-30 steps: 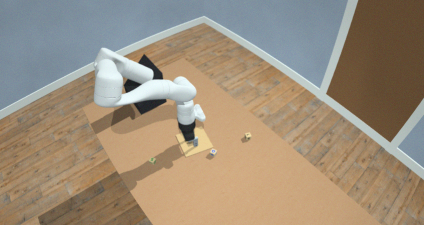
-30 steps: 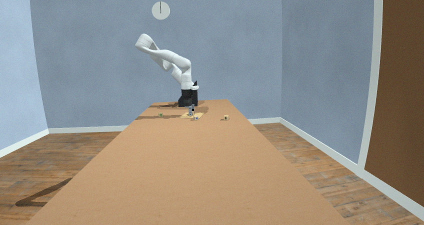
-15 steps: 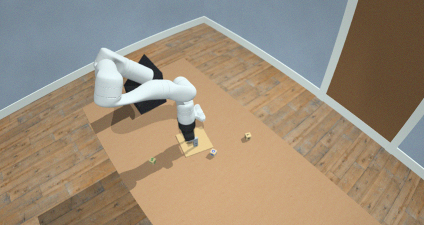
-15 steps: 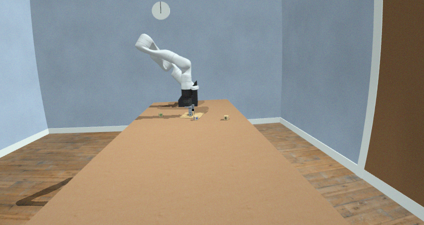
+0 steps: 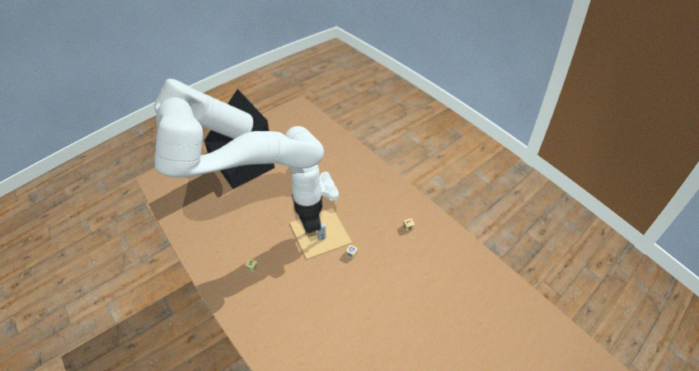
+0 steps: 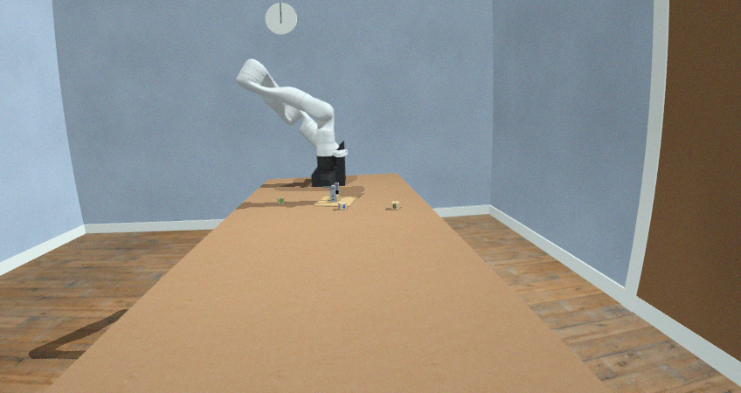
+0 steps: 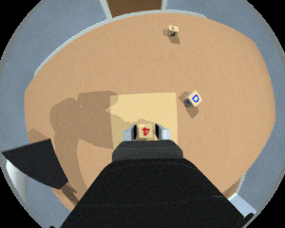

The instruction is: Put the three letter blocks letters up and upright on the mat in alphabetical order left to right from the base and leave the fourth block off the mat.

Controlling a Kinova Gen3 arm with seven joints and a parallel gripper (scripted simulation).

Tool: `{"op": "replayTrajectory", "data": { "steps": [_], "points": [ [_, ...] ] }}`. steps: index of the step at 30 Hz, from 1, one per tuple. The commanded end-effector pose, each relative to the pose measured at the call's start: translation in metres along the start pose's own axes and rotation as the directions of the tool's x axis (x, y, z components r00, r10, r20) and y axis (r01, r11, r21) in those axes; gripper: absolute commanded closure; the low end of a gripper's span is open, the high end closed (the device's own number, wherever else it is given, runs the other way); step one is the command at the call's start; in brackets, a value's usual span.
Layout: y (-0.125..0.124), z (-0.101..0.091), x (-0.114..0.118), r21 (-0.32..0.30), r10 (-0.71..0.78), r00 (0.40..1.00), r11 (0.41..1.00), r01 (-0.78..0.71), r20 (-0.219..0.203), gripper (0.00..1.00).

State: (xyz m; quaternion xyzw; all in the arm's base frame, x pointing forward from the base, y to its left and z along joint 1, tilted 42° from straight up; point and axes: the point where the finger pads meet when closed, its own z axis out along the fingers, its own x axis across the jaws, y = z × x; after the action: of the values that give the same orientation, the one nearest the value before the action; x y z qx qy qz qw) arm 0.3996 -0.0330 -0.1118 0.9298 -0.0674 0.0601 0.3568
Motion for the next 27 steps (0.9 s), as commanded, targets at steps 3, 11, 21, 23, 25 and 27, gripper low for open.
{"op": "replayTrajectory", "data": {
  "steps": [3, 11, 21, 23, 25, 27],
  "points": [
    [-0.0006, 0.0015, -0.0012, 0.003, 0.002, 1.000, 1.000, -0.002, 0.001, 0.21],
    [-0.0006, 0.0015, -0.0012, 0.003, 0.002, 1.000, 1.000, -0.002, 0.001, 0.21],
    [-0.0006, 0.0015, -0.0012, 0.003, 0.002, 1.000, 1.000, -0.002, 0.001, 0.51],
    [-0.0006, 0.0015, -0.0012, 0.003, 0.002, 1.000, 1.000, -0.002, 0.001, 0.51],
    [-0.0006, 0.0015, -0.0012, 0.003, 0.002, 1.000, 1.000, -0.002, 0.001, 0.51],
    [-0.0006, 0.0015, -0.0012, 0.003, 0.002, 1.000, 1.000, -0.002, 0.001, 0.51]
  ]
}}
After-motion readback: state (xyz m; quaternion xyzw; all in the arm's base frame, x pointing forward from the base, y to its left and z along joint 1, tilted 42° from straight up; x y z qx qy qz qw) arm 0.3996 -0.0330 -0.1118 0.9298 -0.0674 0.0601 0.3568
